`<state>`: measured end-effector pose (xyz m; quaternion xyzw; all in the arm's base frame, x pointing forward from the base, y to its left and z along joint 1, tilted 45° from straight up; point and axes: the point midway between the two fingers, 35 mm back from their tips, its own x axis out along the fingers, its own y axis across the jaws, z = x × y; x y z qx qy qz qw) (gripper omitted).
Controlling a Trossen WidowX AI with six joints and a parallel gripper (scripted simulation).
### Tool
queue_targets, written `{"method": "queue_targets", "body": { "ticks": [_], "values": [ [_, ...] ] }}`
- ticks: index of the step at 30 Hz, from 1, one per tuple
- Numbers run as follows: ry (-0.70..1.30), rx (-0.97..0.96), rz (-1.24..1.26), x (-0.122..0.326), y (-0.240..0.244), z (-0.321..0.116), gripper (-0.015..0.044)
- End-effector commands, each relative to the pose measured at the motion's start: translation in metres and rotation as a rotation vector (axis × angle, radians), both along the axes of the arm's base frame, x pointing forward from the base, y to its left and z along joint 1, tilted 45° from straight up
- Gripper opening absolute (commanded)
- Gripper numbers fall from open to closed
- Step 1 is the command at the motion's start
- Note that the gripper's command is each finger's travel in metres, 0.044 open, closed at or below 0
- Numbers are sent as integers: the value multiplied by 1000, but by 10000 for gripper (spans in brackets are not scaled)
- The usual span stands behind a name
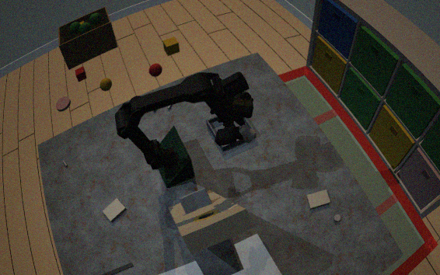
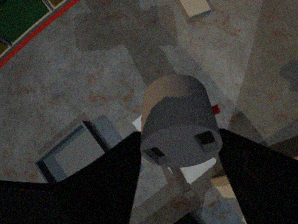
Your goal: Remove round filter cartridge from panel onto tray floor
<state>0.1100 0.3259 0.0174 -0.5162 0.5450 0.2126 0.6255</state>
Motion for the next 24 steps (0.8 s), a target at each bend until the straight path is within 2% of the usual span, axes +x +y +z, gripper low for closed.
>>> {"method": "queue_targets", "body": {
  "ticks": [1, 9, 24],
  "values": [
    [105, 6, 129, -22, 8, -17, 0],
    [133, 7, 161, -29, 9, -24, 0],
    [342, 3, 378, -111, -21, -89, 0]
  ]
}}
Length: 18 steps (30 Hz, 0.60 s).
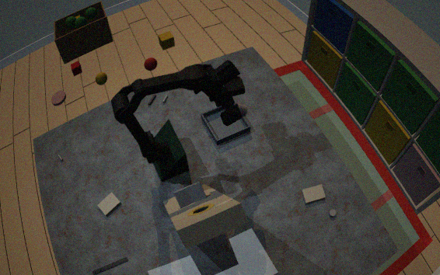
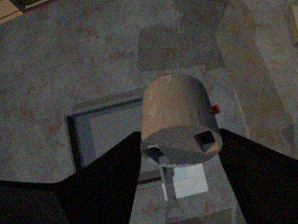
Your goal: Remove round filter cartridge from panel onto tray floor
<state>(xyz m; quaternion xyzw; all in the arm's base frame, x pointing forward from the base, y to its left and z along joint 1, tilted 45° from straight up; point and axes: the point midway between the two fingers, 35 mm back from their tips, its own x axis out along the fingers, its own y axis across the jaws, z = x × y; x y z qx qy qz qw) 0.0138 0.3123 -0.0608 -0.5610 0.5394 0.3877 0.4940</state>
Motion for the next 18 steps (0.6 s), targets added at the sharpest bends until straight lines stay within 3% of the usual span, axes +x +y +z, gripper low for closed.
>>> {"method": "queue_targets", "body": {
  "ticks": [1, 18],
  "values": [
    [55, 0, 60, -20, -10, -15, 0],
    [257, -22, 275, -84, -70, -59, 0]
  ]
}}
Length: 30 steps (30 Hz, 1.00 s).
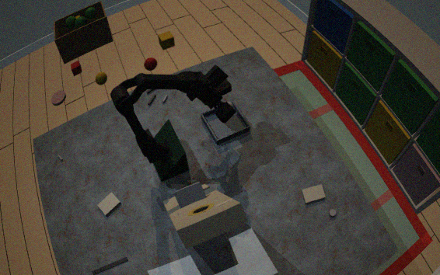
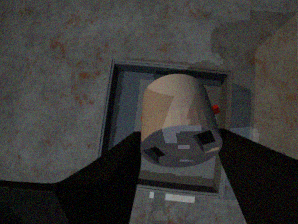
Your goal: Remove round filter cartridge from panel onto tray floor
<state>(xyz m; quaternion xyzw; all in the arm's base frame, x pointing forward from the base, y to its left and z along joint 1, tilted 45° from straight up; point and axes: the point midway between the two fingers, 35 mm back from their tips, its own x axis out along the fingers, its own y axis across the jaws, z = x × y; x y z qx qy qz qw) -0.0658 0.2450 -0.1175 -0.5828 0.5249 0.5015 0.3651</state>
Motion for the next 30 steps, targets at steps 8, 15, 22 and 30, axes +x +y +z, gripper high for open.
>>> {"method": "queue_targets", "body": {
  "ticks": [8, 15, 22, 30],
  "values": [
    [22, 10, 20, -4, -23, -28, 0],
    [23, 9, 20, -2, -51, -55, 0],
    [18, -3, 26, -1, -52, -53, 105],
    [18, -3, 26, -1, -52, -53, 315]
  ]
}}
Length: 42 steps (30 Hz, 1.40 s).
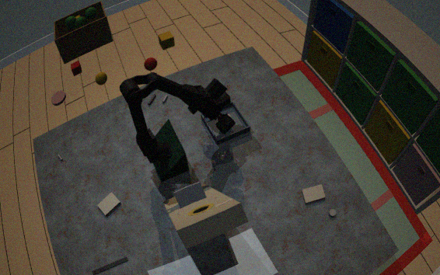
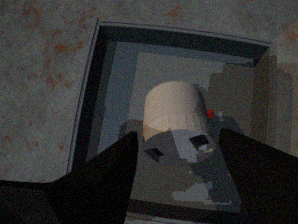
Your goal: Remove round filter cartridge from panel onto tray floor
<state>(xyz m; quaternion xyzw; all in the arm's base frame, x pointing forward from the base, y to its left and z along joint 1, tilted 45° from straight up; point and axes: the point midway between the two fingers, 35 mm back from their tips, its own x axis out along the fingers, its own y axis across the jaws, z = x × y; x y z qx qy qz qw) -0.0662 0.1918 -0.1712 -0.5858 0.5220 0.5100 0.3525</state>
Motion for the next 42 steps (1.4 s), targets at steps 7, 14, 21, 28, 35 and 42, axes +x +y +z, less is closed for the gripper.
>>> {"method": "queue_targets", "body": {
  "ticks": [7, 14, 21, 28, 35, 42],
  "values": [
    [0, 2, 0, 0, 1, 0, 440],
    [0, 2, 0, -3, 49, 51, 440],
    [3, 8, -6, -4, 43, 41, 440],
    [3, 8, -6, -4, 43, 41, 440],
    [3, 8, -6, -4, 43, 41, 440],
    [3, 8, -6, -4, 43, 41, 440]
  ]
}}
